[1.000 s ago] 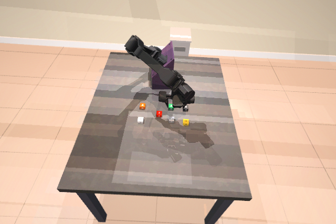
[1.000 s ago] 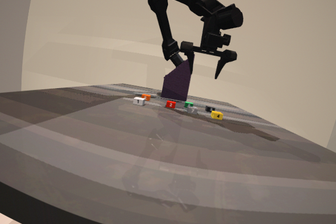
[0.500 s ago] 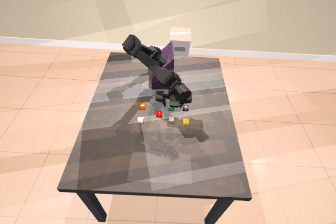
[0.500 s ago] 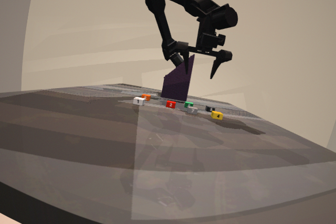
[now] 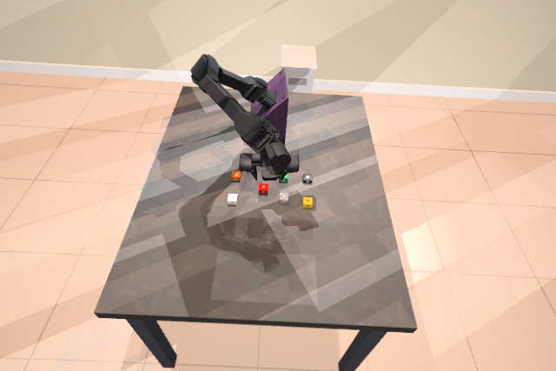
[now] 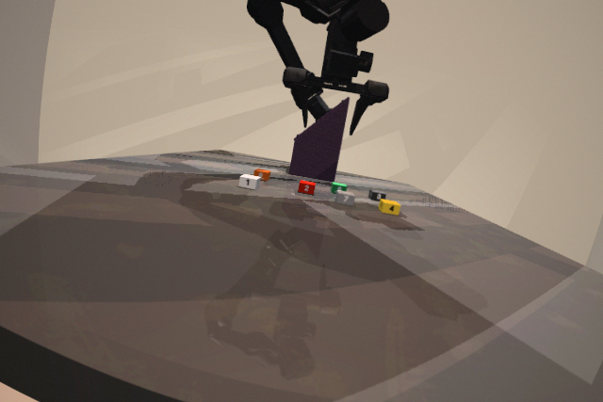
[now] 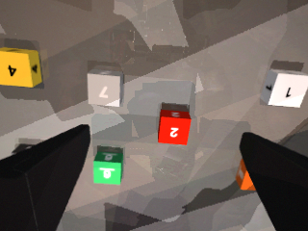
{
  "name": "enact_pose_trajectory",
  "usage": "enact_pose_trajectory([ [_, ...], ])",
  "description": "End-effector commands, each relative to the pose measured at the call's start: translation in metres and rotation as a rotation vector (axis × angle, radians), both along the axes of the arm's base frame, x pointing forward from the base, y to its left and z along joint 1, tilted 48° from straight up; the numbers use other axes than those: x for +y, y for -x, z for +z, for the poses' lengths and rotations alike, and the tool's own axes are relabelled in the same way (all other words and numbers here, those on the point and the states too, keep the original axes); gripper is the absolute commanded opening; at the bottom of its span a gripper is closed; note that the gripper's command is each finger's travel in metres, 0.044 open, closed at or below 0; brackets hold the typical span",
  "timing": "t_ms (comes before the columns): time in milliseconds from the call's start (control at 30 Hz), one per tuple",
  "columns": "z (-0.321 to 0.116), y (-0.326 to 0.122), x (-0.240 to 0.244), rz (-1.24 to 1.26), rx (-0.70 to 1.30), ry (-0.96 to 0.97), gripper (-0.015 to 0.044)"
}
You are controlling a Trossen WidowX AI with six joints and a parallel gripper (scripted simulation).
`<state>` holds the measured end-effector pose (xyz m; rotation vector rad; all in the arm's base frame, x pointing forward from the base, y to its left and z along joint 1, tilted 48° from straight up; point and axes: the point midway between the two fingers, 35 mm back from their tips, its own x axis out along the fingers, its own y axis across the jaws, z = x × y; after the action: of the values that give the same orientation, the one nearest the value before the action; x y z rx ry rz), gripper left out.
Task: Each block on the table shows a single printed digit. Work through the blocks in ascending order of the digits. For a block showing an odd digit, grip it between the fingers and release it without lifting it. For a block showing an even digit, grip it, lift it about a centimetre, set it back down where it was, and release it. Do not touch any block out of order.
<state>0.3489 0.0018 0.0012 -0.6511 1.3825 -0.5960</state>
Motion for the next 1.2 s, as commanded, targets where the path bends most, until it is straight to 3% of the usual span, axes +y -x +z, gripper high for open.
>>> enact_pose_trajectory([
  [0,0.050,-0.002,-0.049,-0.019,-0.014,0.009,0.0400],
  [133,0.089,0.005,-0.086,-0.021,-0.015,0.025,0.0400],
  [967,0.089,0.005,-0.086,-0.021,-0.015,0.025,0.0400],
  [1167,0.042,-0.002,-0.138,-0.022,-0.015,0.027,0.0400],
])
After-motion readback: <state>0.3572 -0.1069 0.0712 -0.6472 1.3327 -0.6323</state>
